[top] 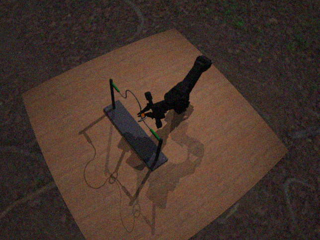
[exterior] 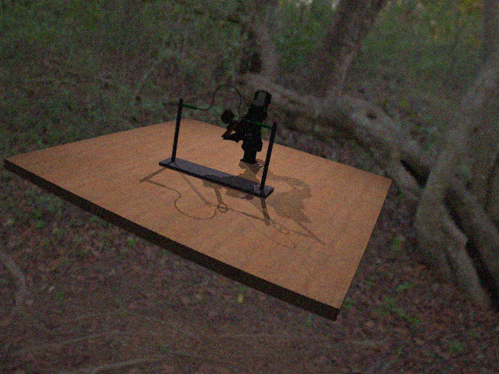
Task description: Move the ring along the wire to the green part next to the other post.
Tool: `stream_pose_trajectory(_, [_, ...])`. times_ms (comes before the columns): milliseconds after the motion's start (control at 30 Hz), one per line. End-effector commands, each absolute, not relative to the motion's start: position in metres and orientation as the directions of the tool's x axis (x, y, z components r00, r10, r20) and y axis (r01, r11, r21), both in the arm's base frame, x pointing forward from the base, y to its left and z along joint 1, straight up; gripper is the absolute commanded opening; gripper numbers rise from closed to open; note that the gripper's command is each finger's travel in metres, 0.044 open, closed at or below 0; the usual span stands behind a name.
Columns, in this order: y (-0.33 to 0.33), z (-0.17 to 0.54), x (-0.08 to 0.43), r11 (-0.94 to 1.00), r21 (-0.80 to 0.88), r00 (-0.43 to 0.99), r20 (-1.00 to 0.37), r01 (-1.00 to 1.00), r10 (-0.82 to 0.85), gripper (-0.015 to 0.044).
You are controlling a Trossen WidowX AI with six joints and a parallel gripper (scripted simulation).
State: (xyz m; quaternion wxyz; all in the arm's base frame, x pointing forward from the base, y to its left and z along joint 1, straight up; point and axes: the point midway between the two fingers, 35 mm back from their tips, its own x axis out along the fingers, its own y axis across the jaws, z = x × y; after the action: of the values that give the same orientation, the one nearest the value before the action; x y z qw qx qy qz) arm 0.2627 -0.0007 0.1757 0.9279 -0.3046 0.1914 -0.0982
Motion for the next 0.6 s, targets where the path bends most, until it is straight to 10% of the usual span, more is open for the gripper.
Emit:
stream_pose_trajectory(0, [0.013,0.166,0.263,0.854,-0.518,0.911,-0.325,0.054,-0.255,-0.0150])
stream_pose_trajectory(567, [0.066,0.149,0.259,0.978,-0.205,0.902,-0.413,0.040,-0.124,-0.0150])
